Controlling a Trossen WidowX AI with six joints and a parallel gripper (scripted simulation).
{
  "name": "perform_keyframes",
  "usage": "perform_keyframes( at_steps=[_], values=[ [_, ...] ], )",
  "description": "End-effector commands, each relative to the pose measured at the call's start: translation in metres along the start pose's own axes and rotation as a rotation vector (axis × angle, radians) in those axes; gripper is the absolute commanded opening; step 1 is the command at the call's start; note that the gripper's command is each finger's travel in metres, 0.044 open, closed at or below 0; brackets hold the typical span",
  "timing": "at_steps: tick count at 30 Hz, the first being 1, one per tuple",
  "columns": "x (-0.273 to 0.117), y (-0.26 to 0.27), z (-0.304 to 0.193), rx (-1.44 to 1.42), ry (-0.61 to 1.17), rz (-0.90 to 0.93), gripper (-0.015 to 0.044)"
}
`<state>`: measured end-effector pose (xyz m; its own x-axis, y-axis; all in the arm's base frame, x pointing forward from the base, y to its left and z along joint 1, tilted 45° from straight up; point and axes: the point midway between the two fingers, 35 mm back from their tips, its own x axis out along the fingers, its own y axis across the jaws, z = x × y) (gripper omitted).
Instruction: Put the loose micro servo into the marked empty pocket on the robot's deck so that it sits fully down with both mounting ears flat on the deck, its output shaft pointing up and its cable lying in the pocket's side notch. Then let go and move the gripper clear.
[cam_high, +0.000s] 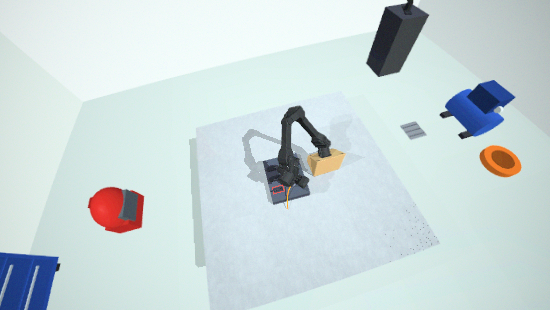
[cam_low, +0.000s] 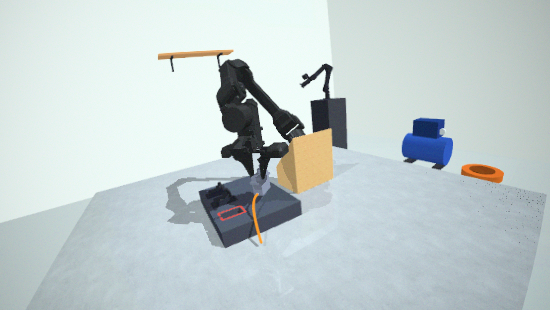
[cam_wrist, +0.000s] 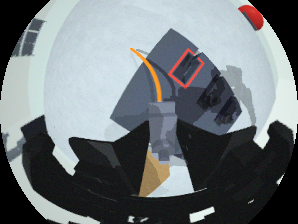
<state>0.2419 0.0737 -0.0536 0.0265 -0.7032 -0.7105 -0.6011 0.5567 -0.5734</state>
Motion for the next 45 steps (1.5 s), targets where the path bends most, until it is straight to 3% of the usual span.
perform_keyframes(
  at_steps=[1, 17, 26, 45],
  values=[
    [0.000, 0.000, 0.000, 0.136, -0.001, -0.003, 0.0000],
    [0.000, 0.000, 0.000, 0.663, -0.002, -0.003, 0.0000],
    [0.000, -0.005, 0.005, 0.677, -0.002, -0.003, 0.0000],
    [-0.001, -0.053, 0.064, 0.679, -0.004, -0.004, 0.0000]
  ],
)
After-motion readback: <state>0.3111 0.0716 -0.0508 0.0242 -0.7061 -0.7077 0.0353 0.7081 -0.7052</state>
